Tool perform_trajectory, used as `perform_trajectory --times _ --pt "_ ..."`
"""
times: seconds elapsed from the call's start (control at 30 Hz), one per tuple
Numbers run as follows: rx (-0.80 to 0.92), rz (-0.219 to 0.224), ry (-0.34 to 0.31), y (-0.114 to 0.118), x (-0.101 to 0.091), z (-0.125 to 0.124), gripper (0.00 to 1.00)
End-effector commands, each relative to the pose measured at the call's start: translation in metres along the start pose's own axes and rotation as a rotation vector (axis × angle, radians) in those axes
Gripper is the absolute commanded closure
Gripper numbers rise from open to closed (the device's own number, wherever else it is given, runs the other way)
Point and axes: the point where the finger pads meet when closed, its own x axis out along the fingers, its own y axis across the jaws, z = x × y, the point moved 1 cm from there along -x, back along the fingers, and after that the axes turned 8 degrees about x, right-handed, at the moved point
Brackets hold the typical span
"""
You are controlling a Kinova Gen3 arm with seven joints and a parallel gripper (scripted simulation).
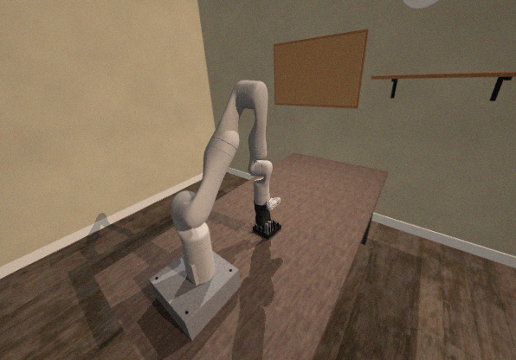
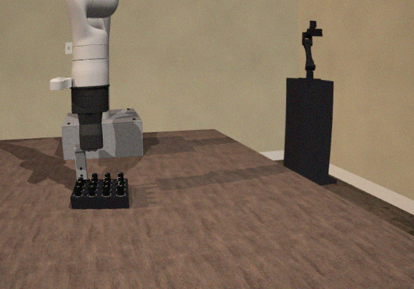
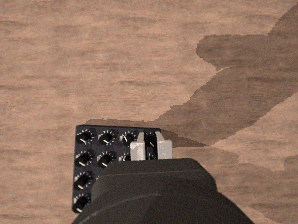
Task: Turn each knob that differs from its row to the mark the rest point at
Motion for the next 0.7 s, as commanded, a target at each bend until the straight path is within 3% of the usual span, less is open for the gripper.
perform_trajectory --times 0.0,0.67 --pt "-0.030 -0.002 -0.002 -0.0004 -0.0005 0.0000 0.70" --pt "-0.429 -0.002 -0.001 -0.0004 -0.0005 0.0000 0.70"
